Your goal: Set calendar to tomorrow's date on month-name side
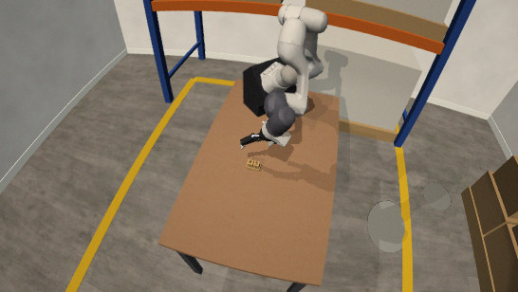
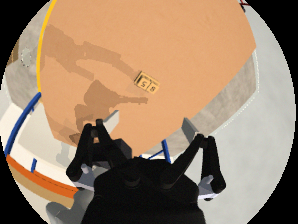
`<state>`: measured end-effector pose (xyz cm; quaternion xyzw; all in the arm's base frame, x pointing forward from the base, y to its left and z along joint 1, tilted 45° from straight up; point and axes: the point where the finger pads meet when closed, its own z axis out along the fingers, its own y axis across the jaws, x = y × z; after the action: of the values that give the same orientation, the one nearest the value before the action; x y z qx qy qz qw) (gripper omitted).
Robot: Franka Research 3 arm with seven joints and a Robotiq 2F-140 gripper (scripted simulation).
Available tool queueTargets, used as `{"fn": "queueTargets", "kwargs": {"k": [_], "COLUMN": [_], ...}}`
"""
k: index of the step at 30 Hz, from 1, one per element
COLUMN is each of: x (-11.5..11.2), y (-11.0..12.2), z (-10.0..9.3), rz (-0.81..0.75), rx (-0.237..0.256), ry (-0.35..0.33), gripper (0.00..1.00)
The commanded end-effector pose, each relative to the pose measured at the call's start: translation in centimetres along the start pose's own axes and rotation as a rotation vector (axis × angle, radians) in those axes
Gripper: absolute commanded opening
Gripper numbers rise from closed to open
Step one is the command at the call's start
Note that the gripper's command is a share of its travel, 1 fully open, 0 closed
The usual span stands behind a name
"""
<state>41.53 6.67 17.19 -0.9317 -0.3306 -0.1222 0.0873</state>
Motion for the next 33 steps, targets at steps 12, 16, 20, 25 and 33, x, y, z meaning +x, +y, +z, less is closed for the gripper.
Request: {"fn": "queueTargets", "kwargs": {"k": [12, 16, 20, 25, 33], "x": [0.0, 0.0, 0.0, 0.0, 0.0], "y": [0.2, 0.2, 0.2, 0.2, 0.2], "z": [0.6, 0.6, 0.6, 1.0, 1.0], "rz": [0.091, 0.091, 0.091, 0.161, 0.161], "rx": [0.045, 0.045, 0.045, 0.086, 0.086], "ry": [0.061, 0.061, 0.061, 0.112, 0.112], "gripper": [1.0, 1.0, 1.0, 1.0, 1.0]}}
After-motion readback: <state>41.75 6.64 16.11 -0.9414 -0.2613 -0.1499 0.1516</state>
